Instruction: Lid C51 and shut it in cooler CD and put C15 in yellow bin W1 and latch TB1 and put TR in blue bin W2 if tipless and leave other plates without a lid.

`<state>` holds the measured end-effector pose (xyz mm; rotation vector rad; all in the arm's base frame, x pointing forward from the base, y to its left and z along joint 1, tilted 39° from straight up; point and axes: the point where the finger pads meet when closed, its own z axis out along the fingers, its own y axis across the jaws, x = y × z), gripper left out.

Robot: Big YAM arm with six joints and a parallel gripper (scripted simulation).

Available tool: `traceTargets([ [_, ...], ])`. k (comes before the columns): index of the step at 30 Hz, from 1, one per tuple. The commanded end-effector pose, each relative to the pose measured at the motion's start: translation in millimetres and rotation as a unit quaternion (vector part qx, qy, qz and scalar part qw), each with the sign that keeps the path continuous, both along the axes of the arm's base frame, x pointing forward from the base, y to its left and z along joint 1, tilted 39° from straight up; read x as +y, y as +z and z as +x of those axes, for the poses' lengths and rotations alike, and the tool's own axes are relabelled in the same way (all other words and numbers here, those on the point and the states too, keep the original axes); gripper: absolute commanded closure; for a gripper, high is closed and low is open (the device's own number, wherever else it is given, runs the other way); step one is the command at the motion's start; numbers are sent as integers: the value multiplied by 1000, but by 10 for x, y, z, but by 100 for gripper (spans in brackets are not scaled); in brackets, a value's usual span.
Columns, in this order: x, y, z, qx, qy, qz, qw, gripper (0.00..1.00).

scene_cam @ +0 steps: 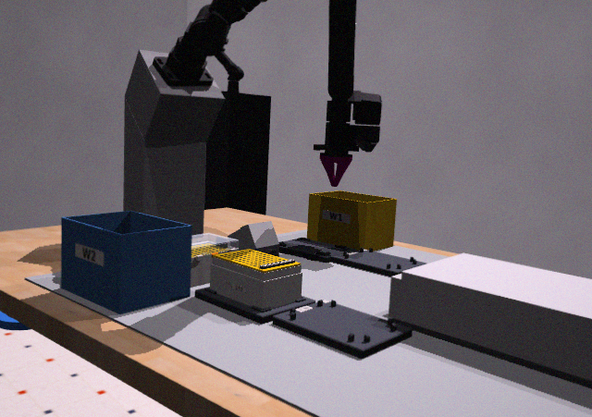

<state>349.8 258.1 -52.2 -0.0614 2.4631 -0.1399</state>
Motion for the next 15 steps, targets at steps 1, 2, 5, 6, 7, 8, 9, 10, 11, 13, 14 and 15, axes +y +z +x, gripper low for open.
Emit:
traceTargets([
  [1,-121,110,21,-10,5,3,1000,100],
  [2,-161,114,14,-10,5,3,1000,100],
  [5,-280,124,-9,-10,5,3,1000,100],
  [6,-319,128,-17,-10,5,3,1000,100],
  [7,-359,132,-24,-10,5,2,1000,100],
  [8,-399,135,-32,-10,5,2,1000,100],
  [9,-438,139,-40,-10,5,2,1000,100],
  [10,-478,142,-47,-10,5,2,1000,100],
  [11,-518,146,-55,-11,5,2,1000,100],
  [13,-518,146,-55,-11,5,2,1000,100],
  [14,-558,149,-63,-10,5,2,1000,100],
  [15,-599,152,-72,-10,5,1,1000,100],
])
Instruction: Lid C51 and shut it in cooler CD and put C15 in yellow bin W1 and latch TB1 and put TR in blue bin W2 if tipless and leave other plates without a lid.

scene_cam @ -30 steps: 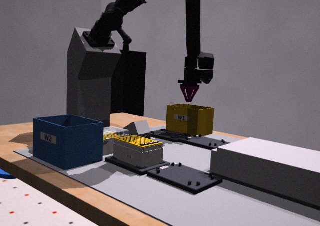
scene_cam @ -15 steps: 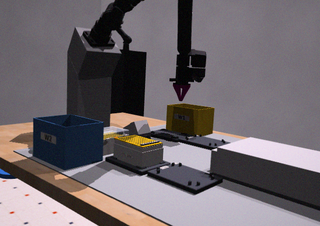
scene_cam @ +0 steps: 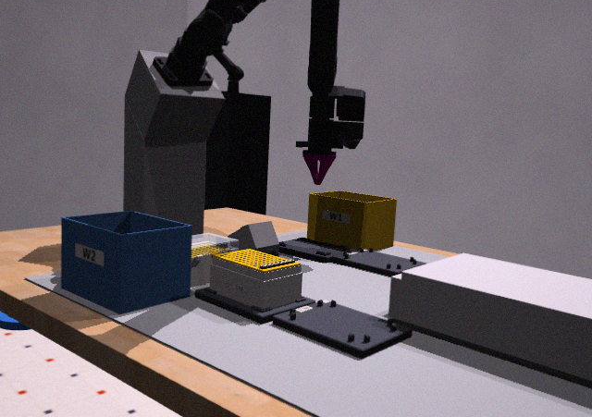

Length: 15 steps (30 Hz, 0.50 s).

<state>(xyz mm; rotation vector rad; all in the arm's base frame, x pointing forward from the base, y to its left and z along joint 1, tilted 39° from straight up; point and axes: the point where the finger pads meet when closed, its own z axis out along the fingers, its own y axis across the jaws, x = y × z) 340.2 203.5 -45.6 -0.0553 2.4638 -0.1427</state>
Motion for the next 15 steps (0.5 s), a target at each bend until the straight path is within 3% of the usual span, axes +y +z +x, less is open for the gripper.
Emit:
traceTargets([
  [1,-93,88,15,-11,8,1,1000,100],
  [15,-577,126,-90,-10,8,-1,1000,100],
])
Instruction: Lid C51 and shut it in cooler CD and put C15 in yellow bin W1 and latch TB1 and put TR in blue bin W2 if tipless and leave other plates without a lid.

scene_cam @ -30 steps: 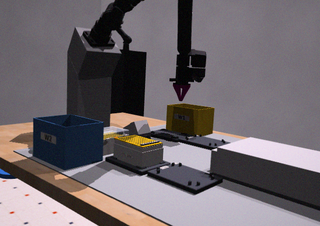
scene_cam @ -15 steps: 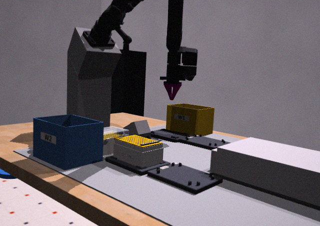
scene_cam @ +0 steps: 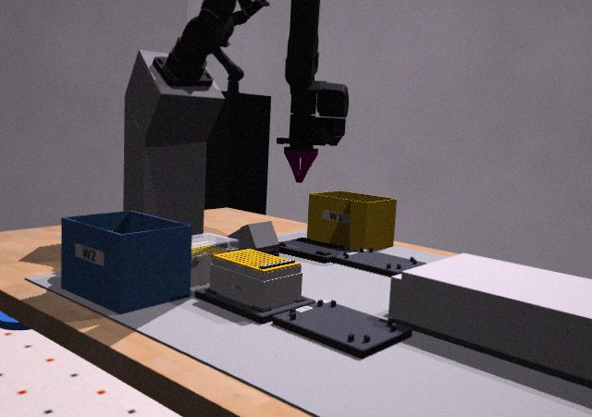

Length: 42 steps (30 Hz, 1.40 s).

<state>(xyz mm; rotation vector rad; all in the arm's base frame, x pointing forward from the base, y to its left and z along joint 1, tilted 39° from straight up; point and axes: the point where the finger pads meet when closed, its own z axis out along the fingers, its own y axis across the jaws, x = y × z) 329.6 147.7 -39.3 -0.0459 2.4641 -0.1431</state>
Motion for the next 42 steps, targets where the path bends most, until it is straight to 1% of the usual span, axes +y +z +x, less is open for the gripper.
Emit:
traceTargets([
  [1,-60,66,8,-10,11,-2,1000,100],
  [15,-617,114,-114,-9,11,-5,1000,100],
  [17,-617,114,-114,-9,11,-5,1000,100],
  [32,-1202,169,-240,-8,11,-8,1000,100],
  [34,-1202,169,-240,-8,11,-8,1000,100],
  [40,-1435,177,-306,-2,11,-9,1000,100],
  [42,-1437,177,-307,-2,11,-9,1000,100],
])
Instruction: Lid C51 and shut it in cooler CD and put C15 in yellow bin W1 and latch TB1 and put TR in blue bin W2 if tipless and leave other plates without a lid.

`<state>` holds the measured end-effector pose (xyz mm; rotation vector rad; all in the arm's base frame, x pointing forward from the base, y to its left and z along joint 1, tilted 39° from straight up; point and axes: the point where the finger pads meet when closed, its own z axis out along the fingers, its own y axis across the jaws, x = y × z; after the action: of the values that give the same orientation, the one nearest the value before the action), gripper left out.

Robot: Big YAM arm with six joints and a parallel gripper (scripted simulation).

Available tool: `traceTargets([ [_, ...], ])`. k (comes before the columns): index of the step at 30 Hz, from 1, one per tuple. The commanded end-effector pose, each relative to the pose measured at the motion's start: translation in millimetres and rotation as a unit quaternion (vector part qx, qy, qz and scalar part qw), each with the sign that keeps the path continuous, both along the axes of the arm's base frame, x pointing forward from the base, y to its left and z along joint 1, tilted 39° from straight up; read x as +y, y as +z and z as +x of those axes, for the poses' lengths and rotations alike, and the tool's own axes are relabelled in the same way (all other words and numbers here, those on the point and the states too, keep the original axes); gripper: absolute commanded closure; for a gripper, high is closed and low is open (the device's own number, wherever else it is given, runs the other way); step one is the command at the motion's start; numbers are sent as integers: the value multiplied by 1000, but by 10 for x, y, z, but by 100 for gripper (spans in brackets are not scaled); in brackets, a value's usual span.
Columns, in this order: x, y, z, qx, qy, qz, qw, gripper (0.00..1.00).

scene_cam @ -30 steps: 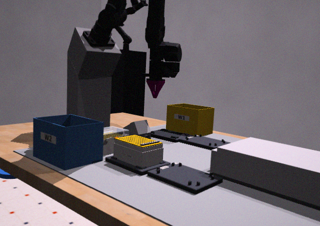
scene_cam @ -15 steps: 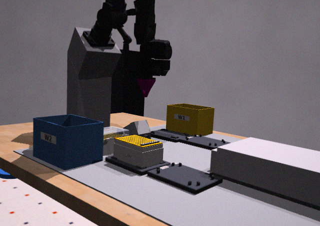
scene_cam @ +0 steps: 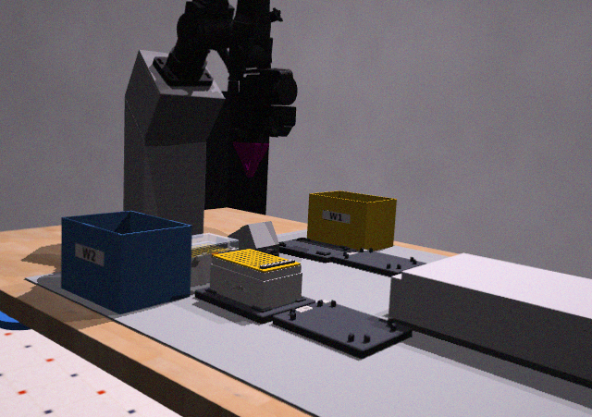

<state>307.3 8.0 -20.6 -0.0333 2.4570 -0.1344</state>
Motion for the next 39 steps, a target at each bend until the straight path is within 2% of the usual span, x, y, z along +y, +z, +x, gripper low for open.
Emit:
traceTargets([
  [1,-40,-19,-89,4,15,-15,1000,100],
  [3,23,-75,-124,14,26,-16,999,100],
  [39,-6,-66,-118,13,21,-16,1000,100],
])
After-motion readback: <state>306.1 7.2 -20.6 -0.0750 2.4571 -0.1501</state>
